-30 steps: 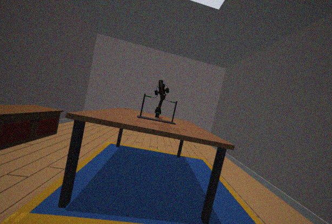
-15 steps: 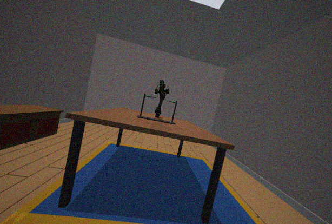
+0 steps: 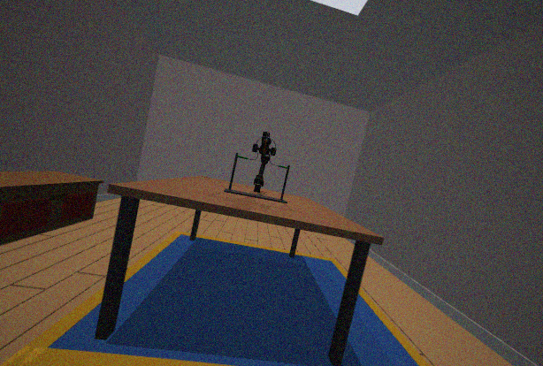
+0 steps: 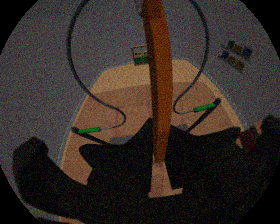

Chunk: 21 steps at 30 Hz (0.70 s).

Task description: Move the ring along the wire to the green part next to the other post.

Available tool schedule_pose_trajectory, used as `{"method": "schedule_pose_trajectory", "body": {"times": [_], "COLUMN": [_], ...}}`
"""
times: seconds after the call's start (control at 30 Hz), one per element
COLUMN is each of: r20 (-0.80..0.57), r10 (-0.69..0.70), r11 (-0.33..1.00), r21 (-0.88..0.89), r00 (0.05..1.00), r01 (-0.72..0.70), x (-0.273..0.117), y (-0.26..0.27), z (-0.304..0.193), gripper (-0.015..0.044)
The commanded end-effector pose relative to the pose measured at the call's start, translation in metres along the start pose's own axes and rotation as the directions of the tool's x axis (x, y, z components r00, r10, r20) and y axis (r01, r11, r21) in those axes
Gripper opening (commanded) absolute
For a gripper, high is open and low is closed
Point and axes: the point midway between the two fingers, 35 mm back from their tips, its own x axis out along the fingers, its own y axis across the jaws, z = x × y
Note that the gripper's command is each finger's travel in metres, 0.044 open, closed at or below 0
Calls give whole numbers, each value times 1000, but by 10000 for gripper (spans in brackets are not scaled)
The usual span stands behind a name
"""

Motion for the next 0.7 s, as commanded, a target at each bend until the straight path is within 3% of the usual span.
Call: {"method": "schedule_pose_trajectory", "body": {"times": [0.0, 0.67], "r20": [9, 64], "r10": [-32, -169], "r11": [998, 948], "r21": [-49, -261], "r00": [999, 984], "r01": [32, 180], "x": [-1, -1], "y": [-2, -13], "z": [-2, 0], "gripper": [-150, -150]}}
